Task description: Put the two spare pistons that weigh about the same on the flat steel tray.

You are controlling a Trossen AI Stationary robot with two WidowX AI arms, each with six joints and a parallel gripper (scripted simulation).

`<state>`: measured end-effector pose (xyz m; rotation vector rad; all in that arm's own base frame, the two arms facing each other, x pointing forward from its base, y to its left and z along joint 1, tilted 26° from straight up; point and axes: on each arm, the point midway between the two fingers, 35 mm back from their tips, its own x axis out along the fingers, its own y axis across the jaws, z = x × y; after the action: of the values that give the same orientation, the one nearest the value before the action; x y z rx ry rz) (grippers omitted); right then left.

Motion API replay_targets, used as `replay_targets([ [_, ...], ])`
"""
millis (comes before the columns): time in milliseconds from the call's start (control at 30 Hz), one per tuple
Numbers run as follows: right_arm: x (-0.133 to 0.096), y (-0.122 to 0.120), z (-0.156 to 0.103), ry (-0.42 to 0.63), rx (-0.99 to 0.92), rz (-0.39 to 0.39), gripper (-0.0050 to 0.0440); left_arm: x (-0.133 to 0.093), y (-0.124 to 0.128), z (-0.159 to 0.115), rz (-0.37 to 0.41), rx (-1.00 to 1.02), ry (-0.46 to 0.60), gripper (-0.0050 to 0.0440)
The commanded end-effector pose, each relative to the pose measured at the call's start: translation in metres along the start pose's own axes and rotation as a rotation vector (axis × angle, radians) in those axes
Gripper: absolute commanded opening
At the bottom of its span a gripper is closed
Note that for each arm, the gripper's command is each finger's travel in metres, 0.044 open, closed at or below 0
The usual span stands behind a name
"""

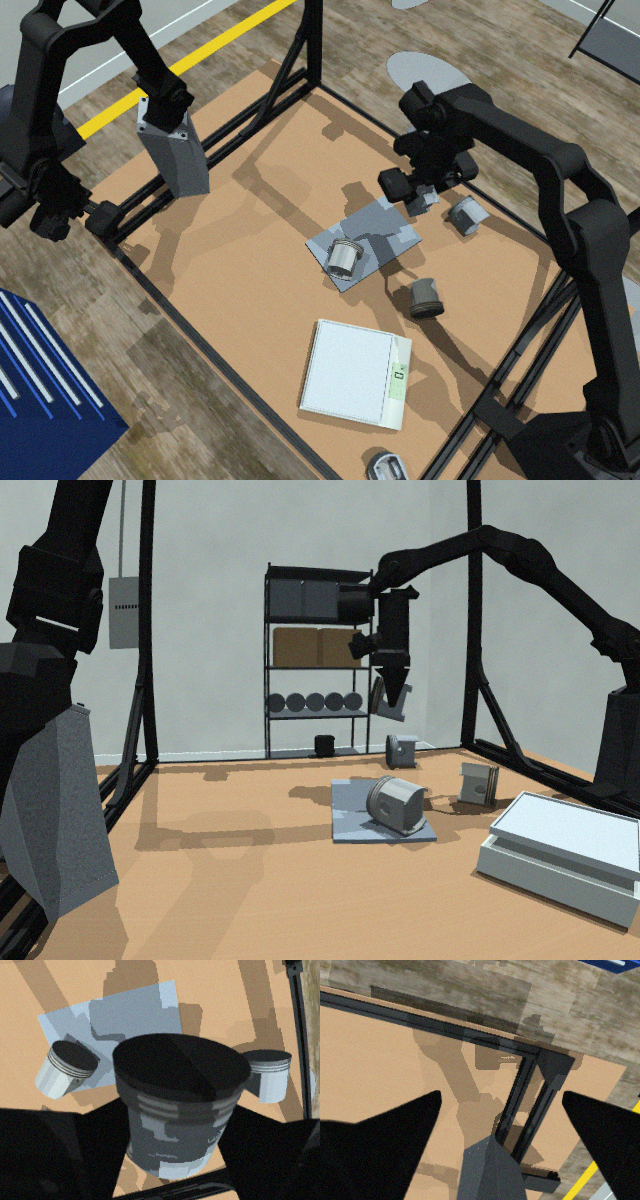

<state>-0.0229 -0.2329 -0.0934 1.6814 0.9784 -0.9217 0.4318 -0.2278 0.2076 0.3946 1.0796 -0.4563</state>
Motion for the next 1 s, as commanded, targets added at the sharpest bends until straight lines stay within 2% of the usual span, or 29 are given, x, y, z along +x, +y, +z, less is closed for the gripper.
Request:
replay_targets([
  [0, 0.0001, 0.0002, -0.0002, 0.001, 0.0, 0.001, 0.044, -0.0008, -0.0015, 0.003, 0.022, 0.097, 0.006, 0.0158],
  [967, 0.0001, 0.0002, -0.0002, 0.001, 0.0, 0.001, 0.044, -0.0008, -0.0015, 0.003, 0.174, 0.74, 0.092, 0.0158],
])
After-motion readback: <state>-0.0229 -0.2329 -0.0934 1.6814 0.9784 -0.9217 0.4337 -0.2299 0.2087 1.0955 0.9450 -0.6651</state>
